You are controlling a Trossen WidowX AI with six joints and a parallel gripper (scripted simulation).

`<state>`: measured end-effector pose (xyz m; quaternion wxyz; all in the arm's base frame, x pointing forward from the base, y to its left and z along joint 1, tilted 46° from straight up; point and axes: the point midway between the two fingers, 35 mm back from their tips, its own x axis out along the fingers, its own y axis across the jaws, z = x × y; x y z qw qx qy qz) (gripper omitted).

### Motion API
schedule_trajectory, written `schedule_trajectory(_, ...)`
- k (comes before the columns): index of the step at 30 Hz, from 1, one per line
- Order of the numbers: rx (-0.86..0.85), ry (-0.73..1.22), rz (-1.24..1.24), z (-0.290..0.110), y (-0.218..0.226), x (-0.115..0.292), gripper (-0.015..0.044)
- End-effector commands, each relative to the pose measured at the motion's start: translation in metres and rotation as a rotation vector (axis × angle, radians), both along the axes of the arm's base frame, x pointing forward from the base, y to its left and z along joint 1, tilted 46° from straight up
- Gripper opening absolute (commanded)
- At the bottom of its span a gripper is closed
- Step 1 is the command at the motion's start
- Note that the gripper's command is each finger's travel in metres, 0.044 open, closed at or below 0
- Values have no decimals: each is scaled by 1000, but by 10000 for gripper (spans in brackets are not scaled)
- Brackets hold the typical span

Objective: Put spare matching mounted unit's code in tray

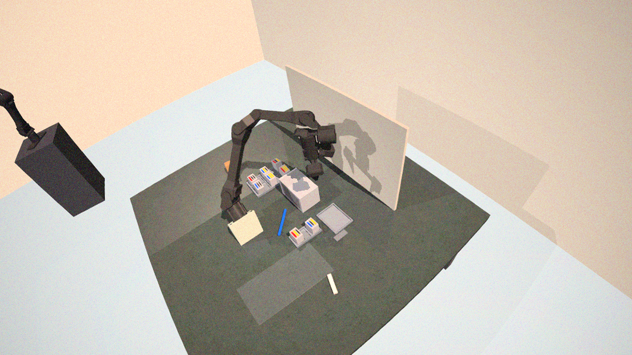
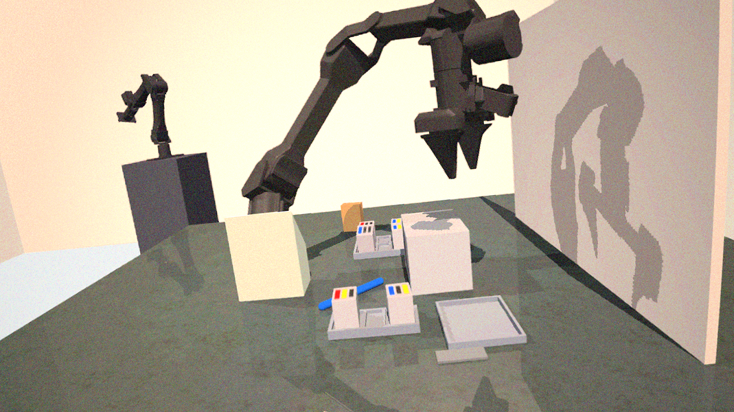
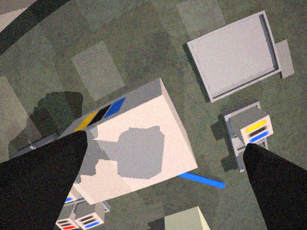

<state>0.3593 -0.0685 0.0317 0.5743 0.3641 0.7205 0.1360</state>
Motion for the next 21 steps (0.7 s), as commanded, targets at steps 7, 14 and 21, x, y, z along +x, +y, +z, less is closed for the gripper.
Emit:
schedule_trajectory(7, -72, 661, -662, -109, -59, -106, 440)
schedule_trajectory(14, -76, 703, -704, -115, -60, -114, 440)
schedule_trajectory(21, -74, 703, -703, -142, -30, -114, 300)
